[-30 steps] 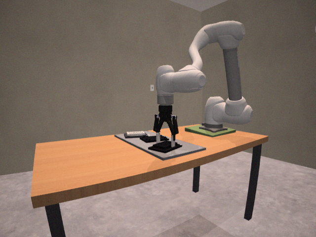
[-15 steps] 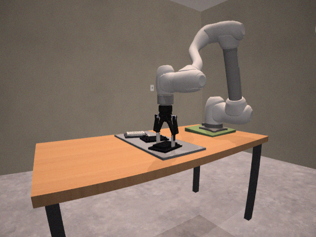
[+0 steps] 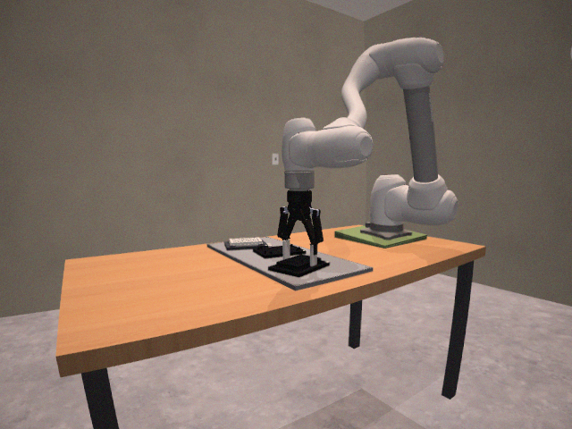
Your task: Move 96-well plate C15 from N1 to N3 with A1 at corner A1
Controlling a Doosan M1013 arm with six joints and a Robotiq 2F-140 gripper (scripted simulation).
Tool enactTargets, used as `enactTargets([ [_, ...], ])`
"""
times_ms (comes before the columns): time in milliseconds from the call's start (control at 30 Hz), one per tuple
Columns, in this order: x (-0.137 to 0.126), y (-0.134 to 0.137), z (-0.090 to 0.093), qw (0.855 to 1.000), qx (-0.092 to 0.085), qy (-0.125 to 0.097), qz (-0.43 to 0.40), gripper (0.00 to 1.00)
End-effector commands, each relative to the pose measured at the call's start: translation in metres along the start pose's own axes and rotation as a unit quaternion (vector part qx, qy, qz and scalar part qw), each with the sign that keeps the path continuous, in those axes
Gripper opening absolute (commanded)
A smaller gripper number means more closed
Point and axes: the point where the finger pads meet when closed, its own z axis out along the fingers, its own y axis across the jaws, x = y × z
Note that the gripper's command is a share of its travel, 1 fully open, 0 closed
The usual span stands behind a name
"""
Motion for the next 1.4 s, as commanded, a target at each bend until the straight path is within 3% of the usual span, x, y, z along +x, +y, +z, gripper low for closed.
enactTargets([
  [0,0.0,0.0,-0.0001,1.0,0.0,0.0,0.0,0.66],
  [33,0.0,0.0,-0.0001,1.0,0.0,0.0,0.0,0.66],
  [67,0.0,0.0,-0.0001,1.0,0.0,0.0,0.0,0.0],
  [1367,0.0,0.0,-0.0001,1.0,0.0,0.0,0.0,0.0],
])
